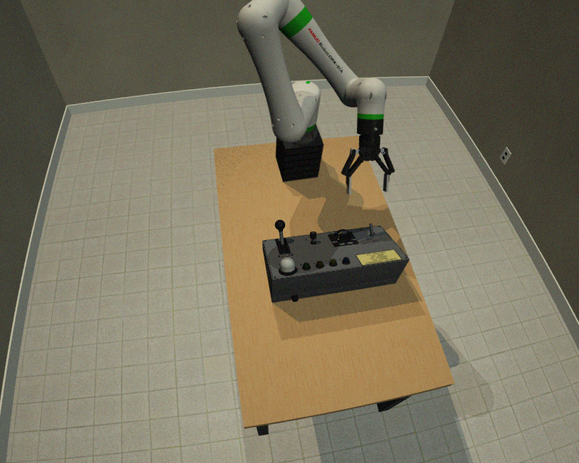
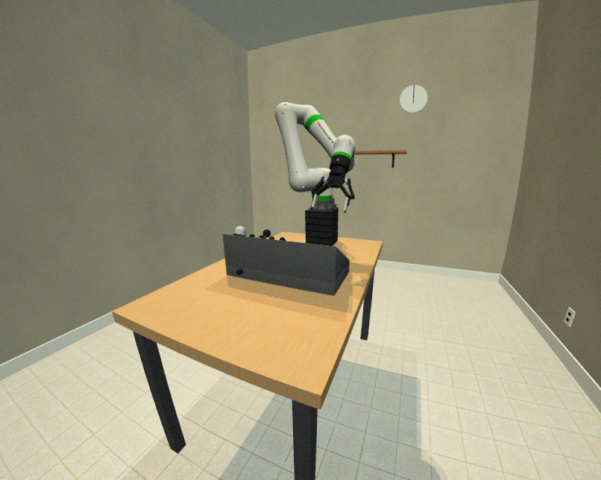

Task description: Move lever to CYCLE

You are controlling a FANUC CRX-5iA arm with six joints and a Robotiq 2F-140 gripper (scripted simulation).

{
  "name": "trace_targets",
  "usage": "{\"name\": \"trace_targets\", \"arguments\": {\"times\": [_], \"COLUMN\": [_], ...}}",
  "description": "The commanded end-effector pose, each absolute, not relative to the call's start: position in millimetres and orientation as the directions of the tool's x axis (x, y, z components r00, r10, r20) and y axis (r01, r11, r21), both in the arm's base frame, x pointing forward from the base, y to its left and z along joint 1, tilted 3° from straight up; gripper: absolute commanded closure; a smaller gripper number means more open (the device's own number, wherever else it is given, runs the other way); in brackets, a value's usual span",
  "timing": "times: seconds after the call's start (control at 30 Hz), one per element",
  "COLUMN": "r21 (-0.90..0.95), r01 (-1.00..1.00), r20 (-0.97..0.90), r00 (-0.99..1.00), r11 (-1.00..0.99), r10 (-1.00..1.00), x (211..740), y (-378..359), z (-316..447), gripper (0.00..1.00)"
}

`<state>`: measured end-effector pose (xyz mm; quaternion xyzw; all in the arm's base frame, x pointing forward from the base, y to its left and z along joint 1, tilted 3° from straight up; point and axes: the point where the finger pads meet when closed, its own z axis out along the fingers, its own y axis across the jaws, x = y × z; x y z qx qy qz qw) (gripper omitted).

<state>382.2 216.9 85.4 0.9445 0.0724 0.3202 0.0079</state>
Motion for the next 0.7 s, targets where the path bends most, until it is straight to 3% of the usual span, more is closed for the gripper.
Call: {"name": "trace_targets", "arguments": {"times": [0.0,0.67], "r21": [0.069,0.096], "r01": [0.132,0.132], "r20": [0.603,0.600], "r00": [0.784,0.783], "r11": [-0.989,-0.987], "r10": [0.147,0.163], "x": [389.3,413.3], "y": [222.6,241.2], "z": [91.8,113.5], "gripper": [0.00,0.00]}}
